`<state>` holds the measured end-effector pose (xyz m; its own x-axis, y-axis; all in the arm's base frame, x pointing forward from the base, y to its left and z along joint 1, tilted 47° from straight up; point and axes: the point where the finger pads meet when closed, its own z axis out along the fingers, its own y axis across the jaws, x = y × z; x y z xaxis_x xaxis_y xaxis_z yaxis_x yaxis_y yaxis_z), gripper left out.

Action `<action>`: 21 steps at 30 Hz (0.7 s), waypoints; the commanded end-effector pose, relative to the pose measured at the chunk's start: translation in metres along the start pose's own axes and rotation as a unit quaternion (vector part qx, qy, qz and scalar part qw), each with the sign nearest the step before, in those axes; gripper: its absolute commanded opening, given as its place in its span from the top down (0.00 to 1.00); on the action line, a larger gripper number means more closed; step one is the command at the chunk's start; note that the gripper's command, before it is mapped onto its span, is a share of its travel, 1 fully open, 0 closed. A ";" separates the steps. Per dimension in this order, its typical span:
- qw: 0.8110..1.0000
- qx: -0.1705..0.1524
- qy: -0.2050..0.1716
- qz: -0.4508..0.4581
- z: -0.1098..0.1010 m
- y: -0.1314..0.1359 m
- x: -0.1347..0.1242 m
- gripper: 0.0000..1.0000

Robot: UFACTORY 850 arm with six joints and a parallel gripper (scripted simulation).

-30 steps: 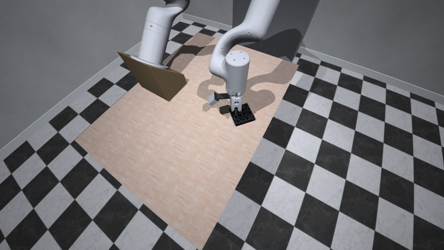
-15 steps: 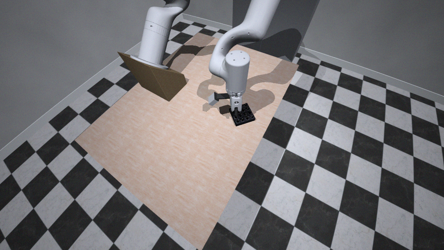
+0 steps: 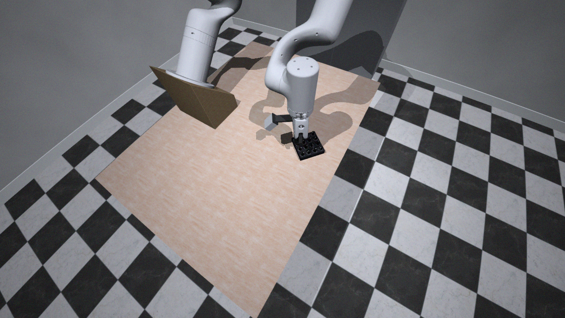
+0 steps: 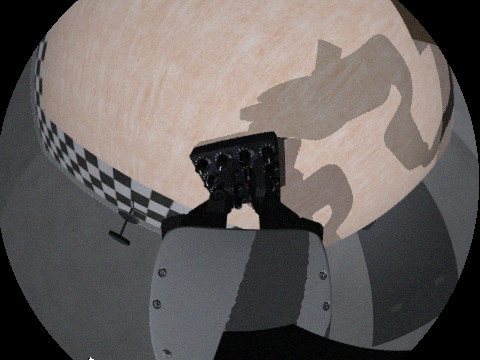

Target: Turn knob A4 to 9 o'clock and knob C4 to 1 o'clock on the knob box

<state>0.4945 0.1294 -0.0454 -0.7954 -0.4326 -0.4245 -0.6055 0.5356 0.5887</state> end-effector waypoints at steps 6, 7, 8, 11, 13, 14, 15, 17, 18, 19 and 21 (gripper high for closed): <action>1.000 0.000 0.000 0.000 -0.016 0.000 -0.001 0.81; 1.000 0.000 0.000 0.000 -0.016 0.000 -0.001 0.81; 1.000 0.000 0.000 0.000 -0.016 0.000 -0.001 0.81; 1.000 0.000 0.000 0.000 -0.016 0.000 -0.001 0.81; 1.000 0.000 0.000 0.000 -0.016 0.000 -0.001 0.81; 1.000 0.000 0.000 0.000 -0.016 0.000 -0.001 0.81; 1.000 0.000 0.000 0.000 -0.016 0.000 -0.001 0.81; 1.000 0.000 0.000 0.000 -0.016 0.000 -0.001 0.81; 1.000 0.000 0.000 0.000 -0.016 0.000 -0.001 0.81; 1.000 0.000 0.000 0.000 -0.016 0.000 -0.001 0.00; 1.000 0.000 0.000 0.000 -0.017 0.000 -0.001 0.00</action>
<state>0.4948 0.1186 -0.0350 -0.7954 -0.4328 -0.4243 -0.6054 0.5354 0.5889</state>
